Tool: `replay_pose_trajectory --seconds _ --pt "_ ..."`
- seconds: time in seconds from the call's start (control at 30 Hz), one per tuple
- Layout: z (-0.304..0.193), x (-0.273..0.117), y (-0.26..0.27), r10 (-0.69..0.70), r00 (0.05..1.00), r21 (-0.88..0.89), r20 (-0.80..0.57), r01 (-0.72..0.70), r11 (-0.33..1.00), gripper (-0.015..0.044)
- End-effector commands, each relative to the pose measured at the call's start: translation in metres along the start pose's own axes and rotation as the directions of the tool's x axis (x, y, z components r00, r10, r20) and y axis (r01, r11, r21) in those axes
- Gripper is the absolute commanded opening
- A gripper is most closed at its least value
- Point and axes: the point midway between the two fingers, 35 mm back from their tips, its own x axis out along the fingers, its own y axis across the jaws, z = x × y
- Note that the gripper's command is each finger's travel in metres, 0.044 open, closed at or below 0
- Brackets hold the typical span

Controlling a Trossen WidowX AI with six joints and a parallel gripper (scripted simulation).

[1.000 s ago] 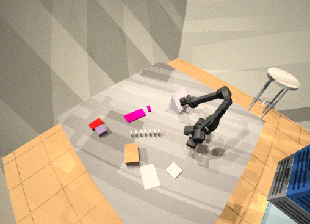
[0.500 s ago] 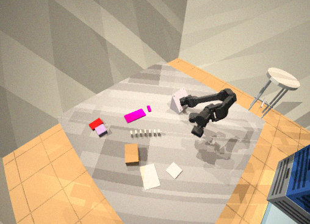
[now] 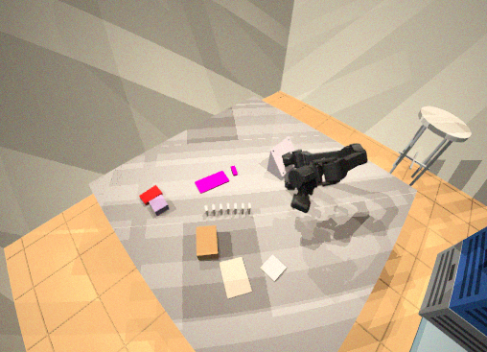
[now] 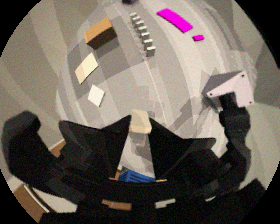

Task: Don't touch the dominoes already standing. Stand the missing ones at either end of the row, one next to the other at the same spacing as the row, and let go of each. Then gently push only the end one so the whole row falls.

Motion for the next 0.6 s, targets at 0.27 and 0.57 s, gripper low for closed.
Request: replay_pose_trajectory --seconds 0.27,0.57 --pt "0.134 0.016 0.002 -0.113 0.992 -0.378 -0.059 0.083 0.922 0.0107" --pt "0.155 0.02 -0.003 -0.129 0.988 -0.445 -0.079 0.081 0.892 0.0107"
